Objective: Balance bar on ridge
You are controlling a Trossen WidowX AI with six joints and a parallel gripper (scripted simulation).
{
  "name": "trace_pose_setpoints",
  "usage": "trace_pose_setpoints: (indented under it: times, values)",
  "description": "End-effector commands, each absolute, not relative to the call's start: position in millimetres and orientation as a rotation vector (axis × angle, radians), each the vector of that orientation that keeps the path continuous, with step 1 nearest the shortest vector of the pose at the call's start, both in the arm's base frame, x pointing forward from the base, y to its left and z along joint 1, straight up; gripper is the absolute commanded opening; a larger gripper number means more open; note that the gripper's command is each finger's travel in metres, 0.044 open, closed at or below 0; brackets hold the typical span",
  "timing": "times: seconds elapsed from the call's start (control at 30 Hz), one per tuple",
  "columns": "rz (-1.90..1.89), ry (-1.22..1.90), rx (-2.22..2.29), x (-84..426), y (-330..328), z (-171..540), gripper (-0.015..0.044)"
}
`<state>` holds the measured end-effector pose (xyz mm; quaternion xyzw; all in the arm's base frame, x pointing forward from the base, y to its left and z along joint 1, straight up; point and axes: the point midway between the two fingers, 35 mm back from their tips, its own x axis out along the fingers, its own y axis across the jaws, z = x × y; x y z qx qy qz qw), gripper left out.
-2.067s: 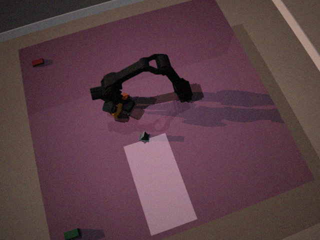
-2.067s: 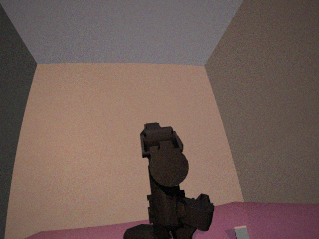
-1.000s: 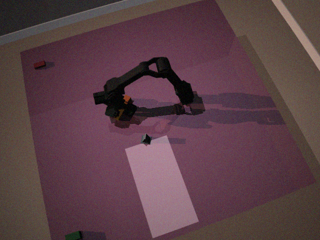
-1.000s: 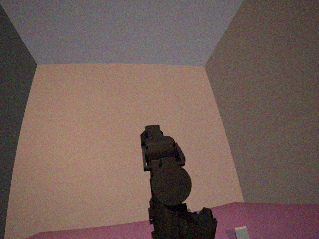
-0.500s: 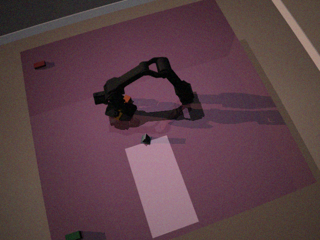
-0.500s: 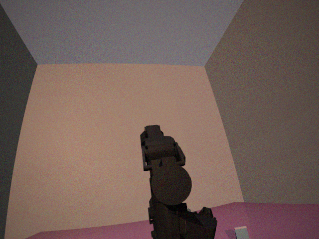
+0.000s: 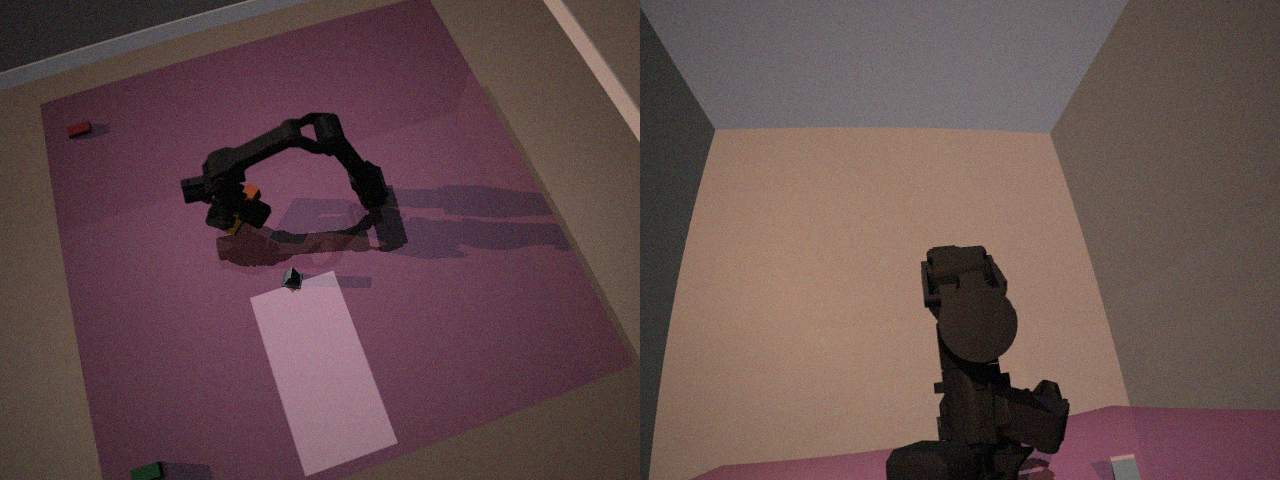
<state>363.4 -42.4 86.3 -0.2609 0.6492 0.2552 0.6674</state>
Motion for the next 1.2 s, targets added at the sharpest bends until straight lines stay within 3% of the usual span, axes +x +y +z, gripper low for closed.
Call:
trace_pose_setpoints:
  times: [0.0,0.83,1.17]
  values:
    - [0.572,1.458,-0.594,364.9,-42.9,98.8,0.0000]
    - [0.570,1.460,-0.595,357.8,-41.9,159.2,0.0000]
    - [0.422,1.494,-0.438,358.7,-4.8,159.4,0.0000]
